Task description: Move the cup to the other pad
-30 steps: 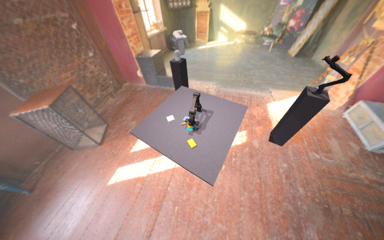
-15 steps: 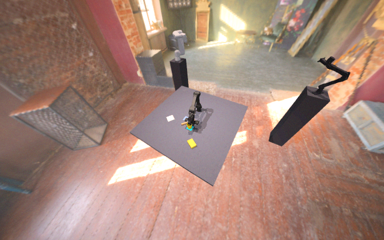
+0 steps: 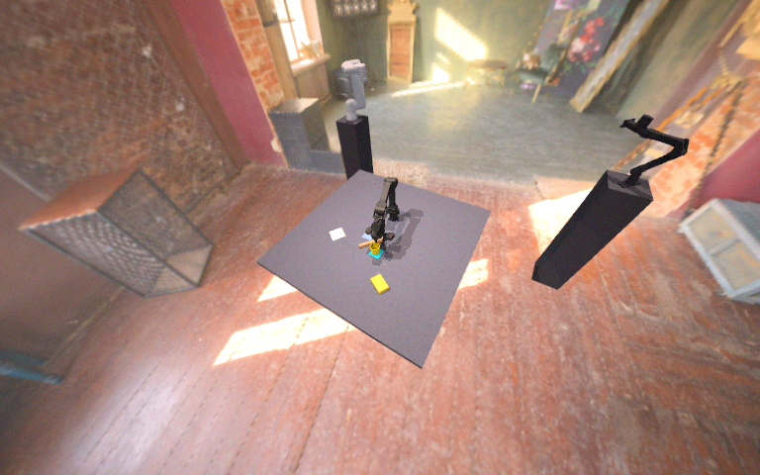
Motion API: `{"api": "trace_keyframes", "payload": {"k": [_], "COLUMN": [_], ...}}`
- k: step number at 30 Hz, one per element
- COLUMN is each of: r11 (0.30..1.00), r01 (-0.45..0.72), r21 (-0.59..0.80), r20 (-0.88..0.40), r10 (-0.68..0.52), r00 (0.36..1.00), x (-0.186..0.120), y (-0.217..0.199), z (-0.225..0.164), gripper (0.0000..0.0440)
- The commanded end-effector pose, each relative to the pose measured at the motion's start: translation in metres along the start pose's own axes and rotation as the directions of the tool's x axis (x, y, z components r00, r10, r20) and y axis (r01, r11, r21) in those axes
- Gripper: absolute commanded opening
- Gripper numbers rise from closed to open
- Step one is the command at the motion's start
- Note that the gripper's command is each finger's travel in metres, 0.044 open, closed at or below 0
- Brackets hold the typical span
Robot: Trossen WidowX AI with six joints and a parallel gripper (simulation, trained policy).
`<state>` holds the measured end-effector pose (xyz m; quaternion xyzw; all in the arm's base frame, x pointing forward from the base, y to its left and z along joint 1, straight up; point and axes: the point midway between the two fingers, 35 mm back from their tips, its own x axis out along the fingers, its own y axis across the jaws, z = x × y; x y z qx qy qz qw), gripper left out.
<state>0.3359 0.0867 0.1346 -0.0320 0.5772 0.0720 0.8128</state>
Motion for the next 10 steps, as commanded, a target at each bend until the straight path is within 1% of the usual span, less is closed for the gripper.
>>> {"api": "trace_keyframes", "payload": {"k": [1,8,9,10], "r11": [1.000,0.999,0.998,0.998], "r01": [-0.007,-0.011,-0.012,-0.012], "r21": [0.015,0.051,0.055,0.059], "r20": [0.022,0.071,0.078,0.083], "r10": [0.007,0.008,0.007,0.007], "r00": [1.000,0.997,0.997,0.996], "x": [-0.010,-0.033,-0.036,-0.039], "y": [-0.001,-0.007,-0.008,-0.009], "z": [0.004,0.014,0.016,0.017], "gripper": [0.0260,0.0427,0.0440,0.0440]}}
